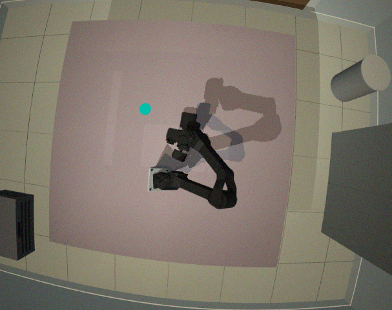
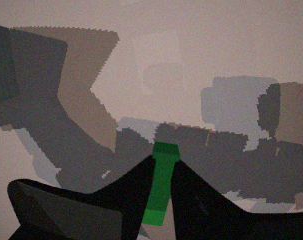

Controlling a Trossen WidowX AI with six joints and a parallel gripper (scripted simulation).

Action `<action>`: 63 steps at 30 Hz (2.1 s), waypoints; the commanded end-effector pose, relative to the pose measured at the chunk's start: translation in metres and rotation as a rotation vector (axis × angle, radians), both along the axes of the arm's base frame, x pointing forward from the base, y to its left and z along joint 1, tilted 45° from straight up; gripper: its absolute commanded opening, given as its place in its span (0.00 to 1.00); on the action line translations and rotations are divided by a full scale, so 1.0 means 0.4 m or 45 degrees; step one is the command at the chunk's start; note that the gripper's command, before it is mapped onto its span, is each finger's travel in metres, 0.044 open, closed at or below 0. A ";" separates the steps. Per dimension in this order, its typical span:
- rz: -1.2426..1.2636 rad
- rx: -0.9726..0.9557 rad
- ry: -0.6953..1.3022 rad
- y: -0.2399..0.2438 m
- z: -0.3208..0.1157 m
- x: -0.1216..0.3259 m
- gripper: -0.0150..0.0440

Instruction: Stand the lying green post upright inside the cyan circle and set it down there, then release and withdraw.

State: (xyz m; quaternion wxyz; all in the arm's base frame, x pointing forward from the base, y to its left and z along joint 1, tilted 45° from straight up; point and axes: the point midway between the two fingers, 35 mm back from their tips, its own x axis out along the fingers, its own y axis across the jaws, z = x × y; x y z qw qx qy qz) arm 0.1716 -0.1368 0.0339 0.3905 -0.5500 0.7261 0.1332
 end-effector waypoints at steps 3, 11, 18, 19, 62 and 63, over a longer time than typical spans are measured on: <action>-0.002 0.010 -0.017 0.031 0.031 0.017 0.29; -0.002 0.013 -0.015 0.074 0.071 0.024 0.29; -0.003 0.008 -0.013 0.111 0.111 0.023 0.29; -0.004 0.007 -0.013 0.116 0.117 0.023 0.29; -0.015 -0.002 -0.030 0.264 0.138 0.198 0.29; -0.015 -0.002 -0.031 0.268 0.135 0.203 0.29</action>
